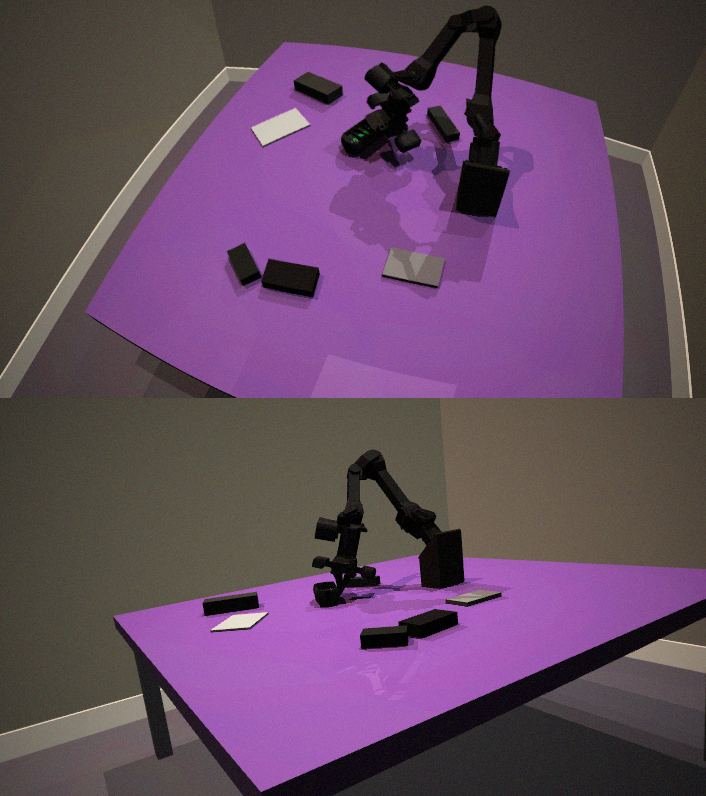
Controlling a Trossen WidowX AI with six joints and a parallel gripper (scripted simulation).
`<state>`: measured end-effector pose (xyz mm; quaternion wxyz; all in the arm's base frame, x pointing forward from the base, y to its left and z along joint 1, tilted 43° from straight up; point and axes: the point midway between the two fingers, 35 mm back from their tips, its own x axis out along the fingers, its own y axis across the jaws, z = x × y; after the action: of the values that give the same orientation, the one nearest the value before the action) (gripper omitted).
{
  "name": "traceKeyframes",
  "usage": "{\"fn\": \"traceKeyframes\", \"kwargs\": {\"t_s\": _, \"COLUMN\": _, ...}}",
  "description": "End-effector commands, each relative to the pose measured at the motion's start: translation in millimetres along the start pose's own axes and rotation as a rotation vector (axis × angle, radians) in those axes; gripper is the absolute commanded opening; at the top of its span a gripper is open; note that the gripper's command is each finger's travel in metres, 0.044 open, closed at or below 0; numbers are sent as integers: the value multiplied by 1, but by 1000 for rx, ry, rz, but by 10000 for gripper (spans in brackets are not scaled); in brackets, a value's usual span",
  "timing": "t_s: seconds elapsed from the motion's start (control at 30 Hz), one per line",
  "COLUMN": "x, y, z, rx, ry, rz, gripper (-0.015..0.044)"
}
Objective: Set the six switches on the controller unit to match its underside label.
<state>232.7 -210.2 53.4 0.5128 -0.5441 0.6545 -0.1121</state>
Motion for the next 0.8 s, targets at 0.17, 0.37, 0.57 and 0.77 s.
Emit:
{"fn": "traceKeyframes", "kwargs": {"t_s": 0.17, "x": 4, "y": -11, "z": 4, "rx": -3, "ry": -2, "rz": 0, "gripper": 0}}
{"fn": "traceKeyframes", "kwargs": {"t_s": 0.37, "x": -27, "y": 7, "z": 5, "rx": 2, "ry": -5, "rz": 13, "gripper": 0}}
{"fn": "traceKeyframes", "kwargs": {"t_s": 0.57, "x": -64, "y": 31, "z": -2, "rx": -4, "ry": -4, "rz": 6, "gripper": 0}}
{"fn": "traceKeyframes", "kwargs": {"t_s": 0.77, "x": -64, "y": 18, "z": 7, "rx": -31, "ry": -5, "rz": 36, "gripper": 0}}
